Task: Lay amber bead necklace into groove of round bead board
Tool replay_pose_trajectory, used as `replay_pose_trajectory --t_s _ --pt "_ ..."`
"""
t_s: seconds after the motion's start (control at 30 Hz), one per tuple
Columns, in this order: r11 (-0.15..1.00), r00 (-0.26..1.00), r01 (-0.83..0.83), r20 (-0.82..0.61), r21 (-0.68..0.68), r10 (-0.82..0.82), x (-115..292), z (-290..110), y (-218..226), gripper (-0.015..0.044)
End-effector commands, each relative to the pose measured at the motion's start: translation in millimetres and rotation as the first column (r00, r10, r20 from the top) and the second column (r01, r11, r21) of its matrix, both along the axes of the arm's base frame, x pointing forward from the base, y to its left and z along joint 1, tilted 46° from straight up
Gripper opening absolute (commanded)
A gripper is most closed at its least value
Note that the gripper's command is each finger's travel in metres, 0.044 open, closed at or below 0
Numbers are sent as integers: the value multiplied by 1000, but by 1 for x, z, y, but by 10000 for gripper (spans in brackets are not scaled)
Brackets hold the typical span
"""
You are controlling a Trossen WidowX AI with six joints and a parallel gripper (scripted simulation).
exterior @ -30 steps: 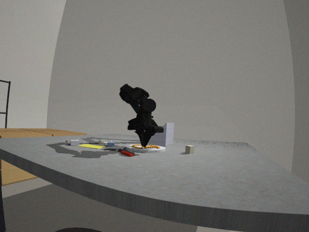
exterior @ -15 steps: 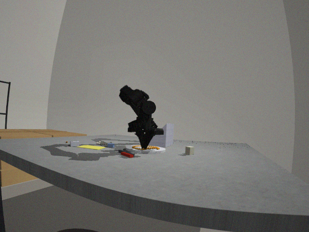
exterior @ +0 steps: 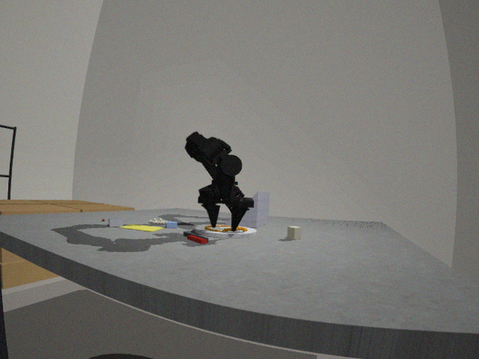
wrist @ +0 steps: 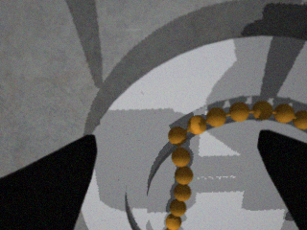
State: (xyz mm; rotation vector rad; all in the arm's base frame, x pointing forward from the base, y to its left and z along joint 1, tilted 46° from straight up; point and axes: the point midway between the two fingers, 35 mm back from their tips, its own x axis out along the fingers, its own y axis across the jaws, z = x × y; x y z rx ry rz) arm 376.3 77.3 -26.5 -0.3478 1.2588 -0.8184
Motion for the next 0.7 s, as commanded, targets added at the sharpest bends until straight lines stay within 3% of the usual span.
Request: replay_pose_trajectory --t_s 0.0,0.53,0.67 --pt "1000 1000 3 1 -1 -3 0 2 2 440" --pt "1000 1000 3 1 -1 -3 0 2 2 440" --pt "999 997 -52 -55 -4 52 -7 12 14 335"
